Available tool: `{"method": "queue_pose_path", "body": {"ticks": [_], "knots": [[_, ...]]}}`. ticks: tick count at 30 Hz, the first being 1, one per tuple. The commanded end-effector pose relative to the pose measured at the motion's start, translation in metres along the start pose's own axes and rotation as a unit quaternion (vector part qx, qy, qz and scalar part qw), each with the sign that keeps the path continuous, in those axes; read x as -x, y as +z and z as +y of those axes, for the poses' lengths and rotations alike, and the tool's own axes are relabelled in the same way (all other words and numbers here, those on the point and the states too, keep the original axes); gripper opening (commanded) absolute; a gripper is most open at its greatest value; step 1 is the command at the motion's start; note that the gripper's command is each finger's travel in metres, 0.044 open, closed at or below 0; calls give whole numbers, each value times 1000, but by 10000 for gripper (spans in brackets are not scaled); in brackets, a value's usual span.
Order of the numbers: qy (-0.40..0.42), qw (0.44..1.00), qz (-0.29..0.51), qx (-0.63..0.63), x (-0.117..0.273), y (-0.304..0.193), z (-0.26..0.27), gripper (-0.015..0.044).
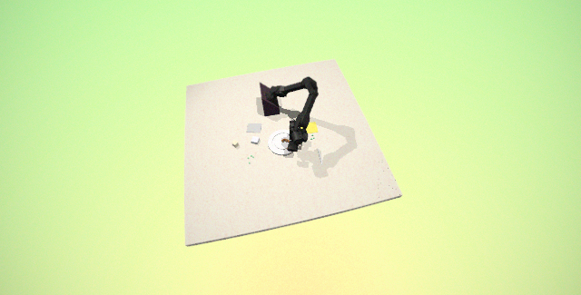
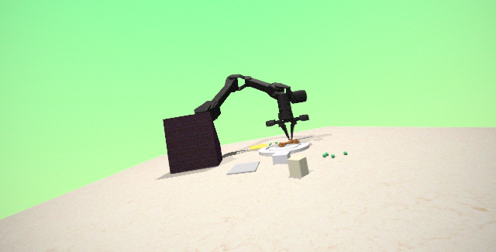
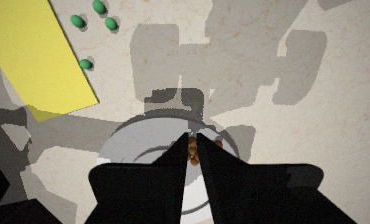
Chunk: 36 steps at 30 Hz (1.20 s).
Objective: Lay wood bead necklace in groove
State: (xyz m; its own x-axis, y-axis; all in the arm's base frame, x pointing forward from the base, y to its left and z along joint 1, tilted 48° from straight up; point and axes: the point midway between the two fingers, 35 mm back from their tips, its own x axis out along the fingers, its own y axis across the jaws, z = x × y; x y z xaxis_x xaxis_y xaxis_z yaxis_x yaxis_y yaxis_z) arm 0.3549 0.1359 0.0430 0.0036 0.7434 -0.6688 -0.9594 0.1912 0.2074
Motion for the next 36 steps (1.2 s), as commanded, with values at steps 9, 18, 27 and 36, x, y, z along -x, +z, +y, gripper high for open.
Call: {"method": "queue_pose_path", "body": {"ticks": [9, 18, 27, 36], "knots": [[1, 1000, 0, 1, -4, 1, 1, 157], [1, 1000, 0, -1, 0, 0, 1, 394], [1, 1000, 0, -3, 4, 0, 1, 440], [1, 1000, 0, -3, 4, 0, 1, 440]]}}
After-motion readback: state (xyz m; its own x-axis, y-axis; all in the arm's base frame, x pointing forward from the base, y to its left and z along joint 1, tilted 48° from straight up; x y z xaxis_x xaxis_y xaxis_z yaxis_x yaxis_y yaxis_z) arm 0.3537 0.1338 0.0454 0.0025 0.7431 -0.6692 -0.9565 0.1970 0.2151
